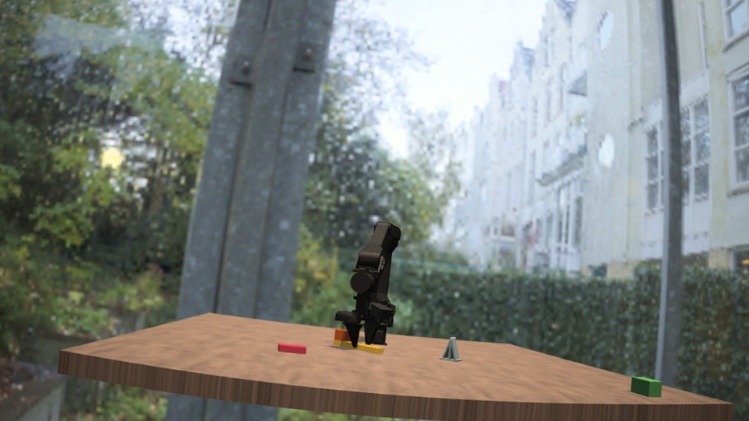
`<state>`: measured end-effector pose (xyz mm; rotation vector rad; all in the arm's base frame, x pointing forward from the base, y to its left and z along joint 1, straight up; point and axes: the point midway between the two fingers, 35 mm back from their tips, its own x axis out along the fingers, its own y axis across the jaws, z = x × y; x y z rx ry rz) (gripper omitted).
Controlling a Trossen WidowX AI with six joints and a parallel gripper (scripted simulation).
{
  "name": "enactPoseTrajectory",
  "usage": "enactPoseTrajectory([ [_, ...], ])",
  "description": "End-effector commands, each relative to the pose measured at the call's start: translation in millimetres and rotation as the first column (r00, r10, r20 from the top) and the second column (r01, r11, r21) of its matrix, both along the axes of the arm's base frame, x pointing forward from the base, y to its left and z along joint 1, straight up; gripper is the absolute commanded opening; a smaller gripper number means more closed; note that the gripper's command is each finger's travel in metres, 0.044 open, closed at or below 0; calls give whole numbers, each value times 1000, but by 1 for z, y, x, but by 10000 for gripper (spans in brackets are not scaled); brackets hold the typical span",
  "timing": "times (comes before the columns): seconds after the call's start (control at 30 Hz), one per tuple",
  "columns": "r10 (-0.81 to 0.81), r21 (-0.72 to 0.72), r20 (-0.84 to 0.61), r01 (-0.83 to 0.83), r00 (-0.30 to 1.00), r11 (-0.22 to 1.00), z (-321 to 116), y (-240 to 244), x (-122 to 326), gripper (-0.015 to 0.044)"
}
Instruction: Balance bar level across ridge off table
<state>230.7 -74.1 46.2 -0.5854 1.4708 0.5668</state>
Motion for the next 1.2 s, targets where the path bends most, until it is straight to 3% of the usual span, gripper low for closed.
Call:
enactPoseTrajectory([
  [0.0, 0, 0, 0, 0, 1000, 1000, 0, 0, 0, 157],
  [0.27, 0, 0, 0, 0, 1000, 1000, 0, 0, 0, 85],
  [0.4, 0, 0, 0, 0, 1000, 1000, 6, 0, 1, 0],
  [1.17, 2, -2, -1, -2, 1000, 1000, 63, -2, 5, 0],
])
